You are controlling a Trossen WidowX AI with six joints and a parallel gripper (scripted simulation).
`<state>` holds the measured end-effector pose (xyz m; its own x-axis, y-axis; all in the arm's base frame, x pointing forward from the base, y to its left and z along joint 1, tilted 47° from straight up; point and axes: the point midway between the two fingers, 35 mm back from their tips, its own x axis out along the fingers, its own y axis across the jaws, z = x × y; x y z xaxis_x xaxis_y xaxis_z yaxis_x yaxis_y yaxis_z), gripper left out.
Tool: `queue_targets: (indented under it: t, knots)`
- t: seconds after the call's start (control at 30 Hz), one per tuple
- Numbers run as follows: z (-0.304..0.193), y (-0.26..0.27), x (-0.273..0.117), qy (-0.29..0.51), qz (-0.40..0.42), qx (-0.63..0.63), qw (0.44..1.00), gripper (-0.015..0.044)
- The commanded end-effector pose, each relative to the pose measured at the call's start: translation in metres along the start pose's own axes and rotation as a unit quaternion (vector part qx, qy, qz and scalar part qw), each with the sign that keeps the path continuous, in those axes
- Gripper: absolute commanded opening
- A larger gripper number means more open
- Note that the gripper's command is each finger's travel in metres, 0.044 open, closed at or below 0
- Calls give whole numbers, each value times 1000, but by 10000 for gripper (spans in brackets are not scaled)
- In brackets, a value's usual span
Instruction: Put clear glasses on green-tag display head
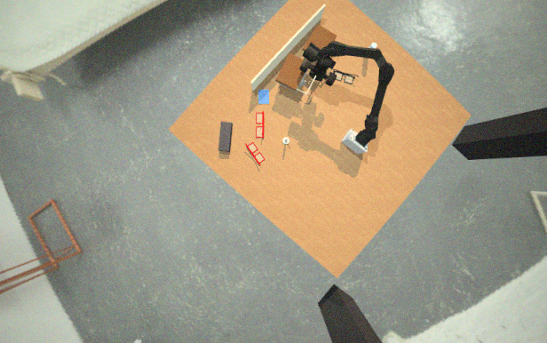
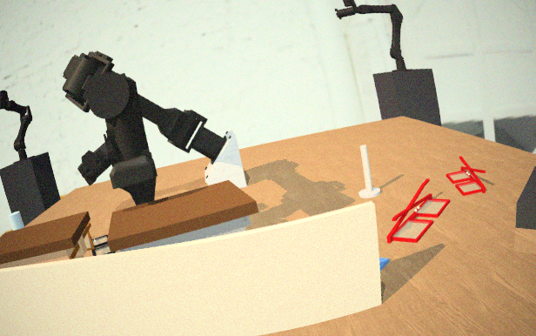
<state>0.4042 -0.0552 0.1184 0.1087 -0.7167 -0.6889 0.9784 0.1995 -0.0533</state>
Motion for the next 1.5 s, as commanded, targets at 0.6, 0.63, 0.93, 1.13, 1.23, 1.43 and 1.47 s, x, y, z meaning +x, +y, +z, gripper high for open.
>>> queue_targets:
  t: [0.6, 0.63, 0.93, 1.13, 1.23, 1.43, 1.47]
  knots:
    - [-1, 24, 1, 2, 1, 0, 1000, 0]
    - [-1, 24, 1, 2, 1, 0, 1000, 0]
    - [-1, 23, 3, 2, 1, 0, 1000, 0]
    - [-1, 23, 5, 2, 1, 0, 1000, 0]
    - [-1, 23, 7, 2, 1, 0, 1000, 0]
    - [0, 23, 7, 1, 0, 1, 1000, 79]
    - [0, 23, 7, 1, 0, 1, 1000, 105]
